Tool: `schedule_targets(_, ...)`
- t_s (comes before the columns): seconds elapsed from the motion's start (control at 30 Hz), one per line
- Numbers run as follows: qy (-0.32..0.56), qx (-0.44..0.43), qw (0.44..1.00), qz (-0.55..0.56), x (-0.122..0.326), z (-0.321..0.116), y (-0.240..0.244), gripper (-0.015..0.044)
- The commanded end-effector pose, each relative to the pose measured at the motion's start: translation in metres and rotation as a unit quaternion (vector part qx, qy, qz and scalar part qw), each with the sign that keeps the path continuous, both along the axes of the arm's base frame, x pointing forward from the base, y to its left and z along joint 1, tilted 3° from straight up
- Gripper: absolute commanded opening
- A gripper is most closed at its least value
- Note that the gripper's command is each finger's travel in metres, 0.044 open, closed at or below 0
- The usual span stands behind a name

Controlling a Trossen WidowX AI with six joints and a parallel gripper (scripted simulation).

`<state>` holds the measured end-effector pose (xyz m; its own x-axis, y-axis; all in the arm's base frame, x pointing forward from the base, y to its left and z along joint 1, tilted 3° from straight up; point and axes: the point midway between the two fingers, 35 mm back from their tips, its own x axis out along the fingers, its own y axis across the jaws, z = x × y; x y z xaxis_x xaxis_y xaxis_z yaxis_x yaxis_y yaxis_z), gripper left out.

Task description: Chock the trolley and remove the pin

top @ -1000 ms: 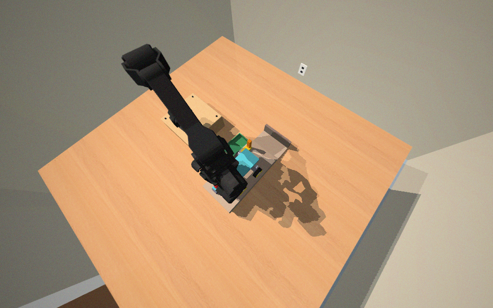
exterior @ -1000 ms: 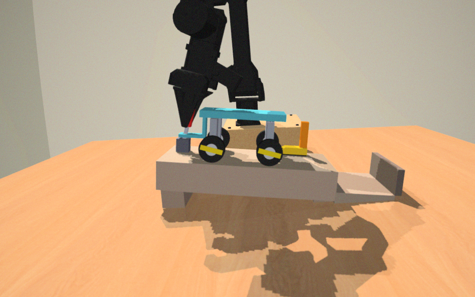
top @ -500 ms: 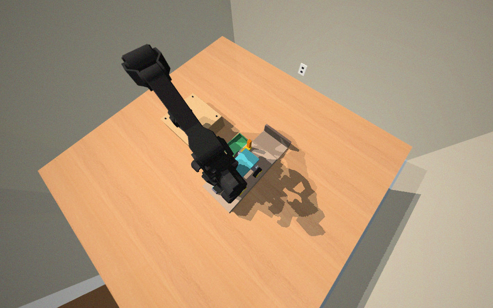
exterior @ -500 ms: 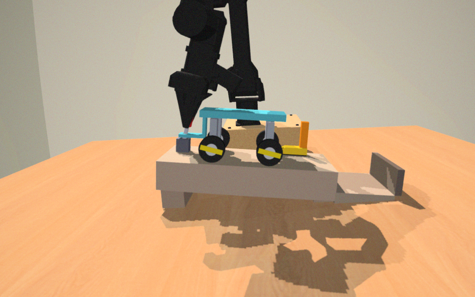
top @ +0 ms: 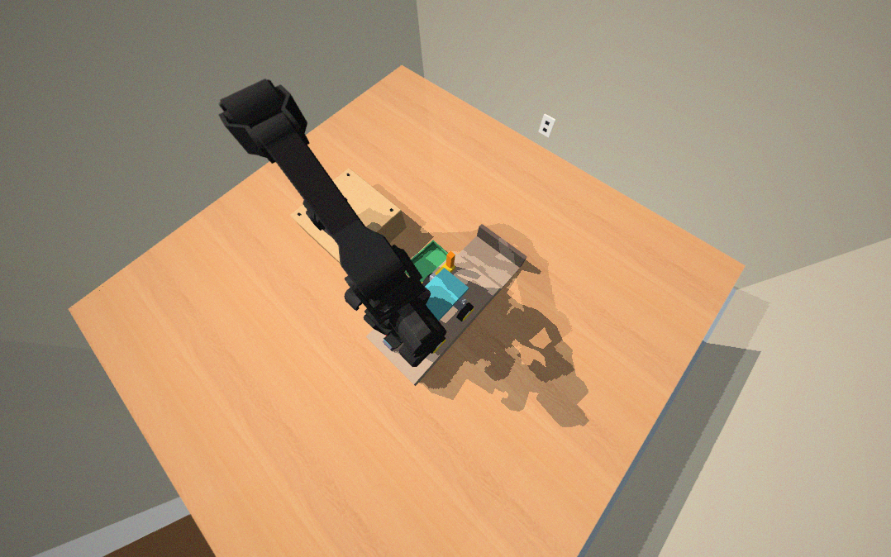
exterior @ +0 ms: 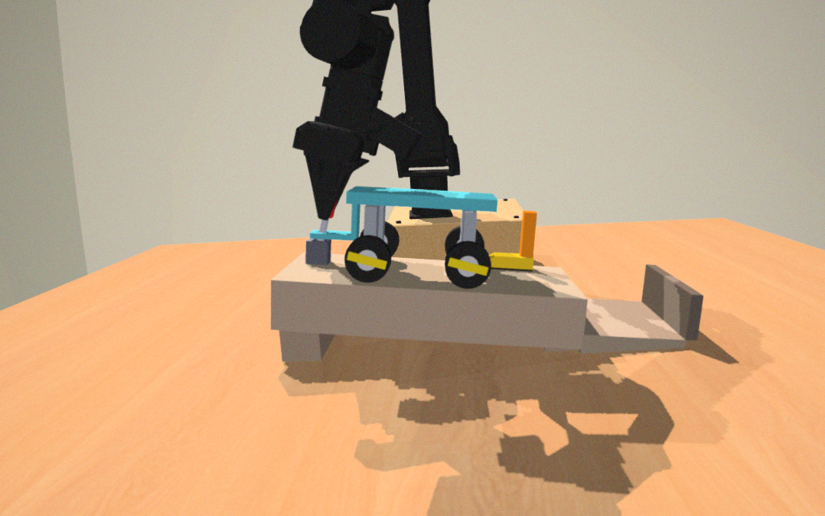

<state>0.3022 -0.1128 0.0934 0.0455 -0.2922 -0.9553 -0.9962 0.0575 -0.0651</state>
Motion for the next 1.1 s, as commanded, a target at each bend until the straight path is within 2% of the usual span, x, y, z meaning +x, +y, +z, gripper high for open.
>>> schedule_targets(0.0,-0.003,0.0,1.0,0.002,0.0,0.006,0.001,0.0)
schedule_targets(1.07,-0.003,0.0,1.0,0.002,-0.001,0.02,0.004,0.0)
